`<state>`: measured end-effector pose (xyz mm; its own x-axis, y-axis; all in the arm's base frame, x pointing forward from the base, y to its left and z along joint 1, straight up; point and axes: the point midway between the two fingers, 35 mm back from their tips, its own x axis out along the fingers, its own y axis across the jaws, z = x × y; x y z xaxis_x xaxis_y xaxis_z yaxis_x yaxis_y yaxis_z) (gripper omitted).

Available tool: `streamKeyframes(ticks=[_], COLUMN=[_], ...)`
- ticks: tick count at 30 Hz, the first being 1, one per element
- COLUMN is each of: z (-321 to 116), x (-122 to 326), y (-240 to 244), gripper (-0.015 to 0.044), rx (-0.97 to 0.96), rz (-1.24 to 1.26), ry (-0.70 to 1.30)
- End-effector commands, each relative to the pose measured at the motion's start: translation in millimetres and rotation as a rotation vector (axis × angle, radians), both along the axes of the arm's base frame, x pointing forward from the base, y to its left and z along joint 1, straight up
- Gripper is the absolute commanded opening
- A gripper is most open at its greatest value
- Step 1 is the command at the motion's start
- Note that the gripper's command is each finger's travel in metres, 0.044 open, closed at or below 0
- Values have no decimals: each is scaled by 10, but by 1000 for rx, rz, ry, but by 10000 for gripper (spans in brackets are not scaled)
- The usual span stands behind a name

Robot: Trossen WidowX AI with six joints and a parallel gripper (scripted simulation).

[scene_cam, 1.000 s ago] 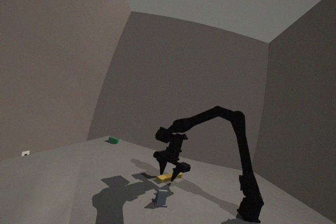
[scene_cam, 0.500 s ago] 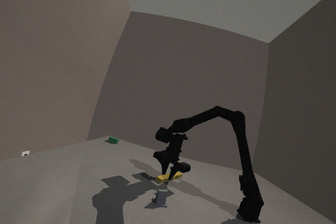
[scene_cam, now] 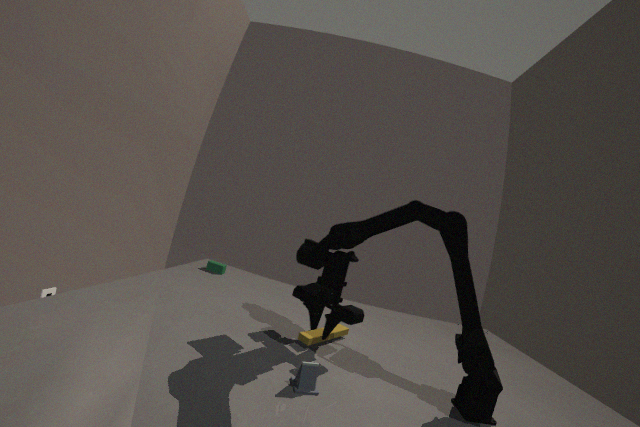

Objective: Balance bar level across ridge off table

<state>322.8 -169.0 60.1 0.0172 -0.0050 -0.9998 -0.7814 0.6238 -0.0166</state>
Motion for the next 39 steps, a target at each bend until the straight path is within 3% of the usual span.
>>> streamKeyframes(ticks=[1,28,39], z=[143,841,860], x=[27,-17,96], y=[-16,4,277], gripper=[0,0,0], rx=[-6,-8,-9], rz=[1,5,134], ry=[-10,-8,-8])
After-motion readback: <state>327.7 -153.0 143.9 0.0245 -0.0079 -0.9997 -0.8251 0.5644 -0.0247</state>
